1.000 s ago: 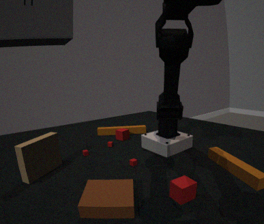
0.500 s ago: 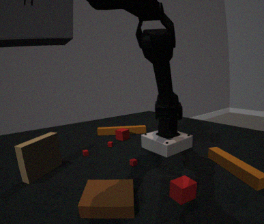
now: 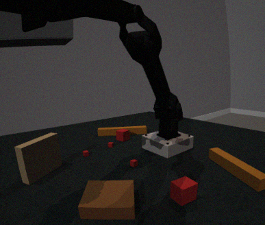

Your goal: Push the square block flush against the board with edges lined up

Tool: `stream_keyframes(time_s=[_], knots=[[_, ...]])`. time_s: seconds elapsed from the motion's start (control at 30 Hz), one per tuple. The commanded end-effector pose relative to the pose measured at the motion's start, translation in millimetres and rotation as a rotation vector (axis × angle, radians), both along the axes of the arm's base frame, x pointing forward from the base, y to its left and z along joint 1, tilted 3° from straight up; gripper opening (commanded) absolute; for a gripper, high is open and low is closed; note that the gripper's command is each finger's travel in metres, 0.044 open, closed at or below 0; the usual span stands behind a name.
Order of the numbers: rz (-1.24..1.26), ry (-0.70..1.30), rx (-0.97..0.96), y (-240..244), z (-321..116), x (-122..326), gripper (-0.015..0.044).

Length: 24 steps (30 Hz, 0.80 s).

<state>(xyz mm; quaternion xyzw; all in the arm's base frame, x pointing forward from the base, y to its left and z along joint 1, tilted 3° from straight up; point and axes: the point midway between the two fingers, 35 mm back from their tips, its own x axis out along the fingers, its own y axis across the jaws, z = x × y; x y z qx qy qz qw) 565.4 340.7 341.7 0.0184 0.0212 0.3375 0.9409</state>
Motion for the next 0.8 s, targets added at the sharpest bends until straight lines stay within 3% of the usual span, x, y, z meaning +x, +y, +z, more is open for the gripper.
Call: stream_keyframes(time_s=[0.0,0.37,0.77], knots=[[-0.074,0.135,-0.01,-35,-24,18,0.0],[-0.261,0.45,-0.02,-123,-80,40,0.0],[-0.488,0.789,0.005,-222,-134,33,0.0]])
